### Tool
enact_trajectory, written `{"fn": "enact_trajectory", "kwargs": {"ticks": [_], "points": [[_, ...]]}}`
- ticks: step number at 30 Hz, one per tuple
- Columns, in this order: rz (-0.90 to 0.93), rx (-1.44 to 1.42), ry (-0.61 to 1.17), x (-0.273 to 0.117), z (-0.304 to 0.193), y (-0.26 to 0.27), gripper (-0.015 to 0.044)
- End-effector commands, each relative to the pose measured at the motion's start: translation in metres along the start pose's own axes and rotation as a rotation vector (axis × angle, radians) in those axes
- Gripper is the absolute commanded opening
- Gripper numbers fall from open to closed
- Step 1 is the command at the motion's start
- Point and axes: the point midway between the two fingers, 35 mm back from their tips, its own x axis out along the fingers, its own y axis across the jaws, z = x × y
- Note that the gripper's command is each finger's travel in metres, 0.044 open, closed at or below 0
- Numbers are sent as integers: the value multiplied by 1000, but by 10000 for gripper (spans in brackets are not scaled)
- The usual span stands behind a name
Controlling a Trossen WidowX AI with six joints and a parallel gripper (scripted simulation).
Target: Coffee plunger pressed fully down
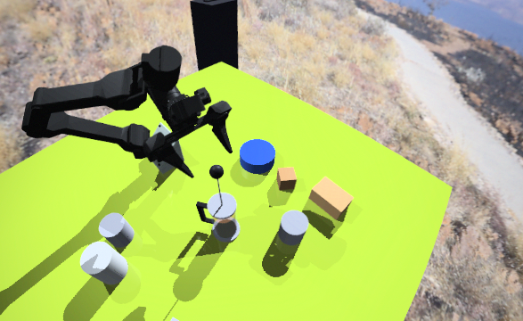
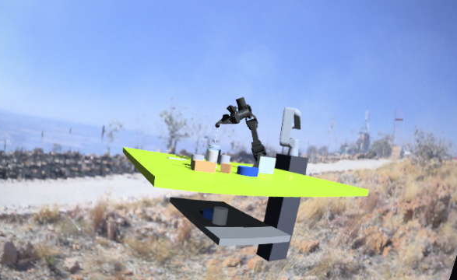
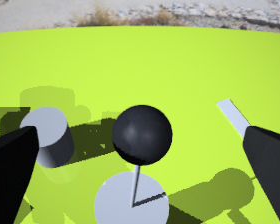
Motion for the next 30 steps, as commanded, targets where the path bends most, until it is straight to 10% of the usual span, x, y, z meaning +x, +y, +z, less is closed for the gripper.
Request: {"fn": "enact_trajectory", "kwargs": {"ticks": [1,10,22,30], "points": [[3,-6,2,7,-2,1,440],[0,-6,-2,19,-2,0,440],[0,-6,-2,19,-2,0,125],[0,-6,-2,19,-2,0,114]]}}
